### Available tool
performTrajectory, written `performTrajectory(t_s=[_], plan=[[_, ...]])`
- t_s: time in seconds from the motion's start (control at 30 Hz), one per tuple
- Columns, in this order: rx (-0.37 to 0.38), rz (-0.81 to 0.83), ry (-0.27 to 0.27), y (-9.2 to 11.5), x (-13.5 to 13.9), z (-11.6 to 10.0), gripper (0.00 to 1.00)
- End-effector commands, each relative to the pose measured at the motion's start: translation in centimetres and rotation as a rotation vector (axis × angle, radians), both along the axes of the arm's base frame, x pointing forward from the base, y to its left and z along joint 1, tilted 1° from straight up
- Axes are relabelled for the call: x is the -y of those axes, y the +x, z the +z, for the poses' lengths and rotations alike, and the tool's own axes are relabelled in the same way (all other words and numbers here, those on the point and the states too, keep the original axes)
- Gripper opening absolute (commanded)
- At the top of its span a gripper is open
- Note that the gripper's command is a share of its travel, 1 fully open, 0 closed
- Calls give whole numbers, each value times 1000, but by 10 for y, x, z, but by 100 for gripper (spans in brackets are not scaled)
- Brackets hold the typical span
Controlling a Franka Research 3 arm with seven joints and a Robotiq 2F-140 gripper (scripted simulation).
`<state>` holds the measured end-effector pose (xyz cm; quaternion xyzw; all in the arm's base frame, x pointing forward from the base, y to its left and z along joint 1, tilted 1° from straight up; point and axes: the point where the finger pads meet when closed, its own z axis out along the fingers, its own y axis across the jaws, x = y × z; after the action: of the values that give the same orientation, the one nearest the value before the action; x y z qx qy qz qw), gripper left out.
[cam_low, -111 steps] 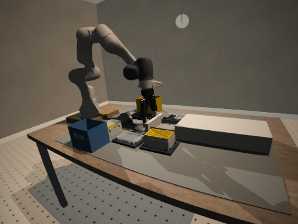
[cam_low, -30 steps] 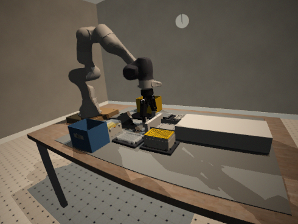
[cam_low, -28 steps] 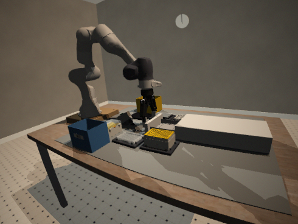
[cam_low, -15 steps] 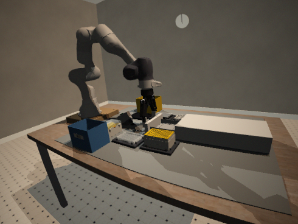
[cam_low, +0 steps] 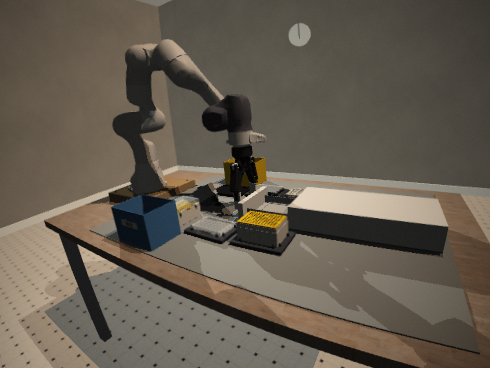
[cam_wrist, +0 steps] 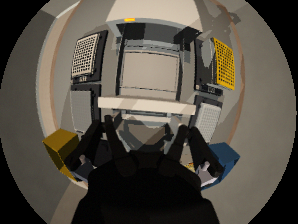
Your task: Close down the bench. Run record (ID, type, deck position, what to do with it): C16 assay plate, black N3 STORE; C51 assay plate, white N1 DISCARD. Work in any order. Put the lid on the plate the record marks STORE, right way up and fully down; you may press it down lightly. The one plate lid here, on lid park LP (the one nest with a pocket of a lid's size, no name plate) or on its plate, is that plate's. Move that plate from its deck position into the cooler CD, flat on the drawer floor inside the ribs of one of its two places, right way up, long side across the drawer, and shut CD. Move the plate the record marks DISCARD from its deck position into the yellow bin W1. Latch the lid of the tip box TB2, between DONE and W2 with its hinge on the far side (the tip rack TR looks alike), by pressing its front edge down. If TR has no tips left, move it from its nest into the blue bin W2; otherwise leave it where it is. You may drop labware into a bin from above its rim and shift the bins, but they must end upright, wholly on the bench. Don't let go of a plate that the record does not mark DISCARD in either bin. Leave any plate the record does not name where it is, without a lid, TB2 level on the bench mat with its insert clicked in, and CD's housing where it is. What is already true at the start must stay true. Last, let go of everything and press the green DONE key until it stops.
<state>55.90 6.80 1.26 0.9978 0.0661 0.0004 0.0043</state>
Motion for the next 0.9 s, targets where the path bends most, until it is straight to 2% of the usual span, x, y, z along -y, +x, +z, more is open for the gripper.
performTrajectory(t_s=[0.0, 0.7, 0.73, 0.87], plan=[[-6, -2, 0, -3, 1, -1, 0], [-6, -2, 0, -3, 1, -1, 0], [-6, -2, 0, -3, 1, -1, 87], [-6, -2, 0, -3, 1, -1, 87]])
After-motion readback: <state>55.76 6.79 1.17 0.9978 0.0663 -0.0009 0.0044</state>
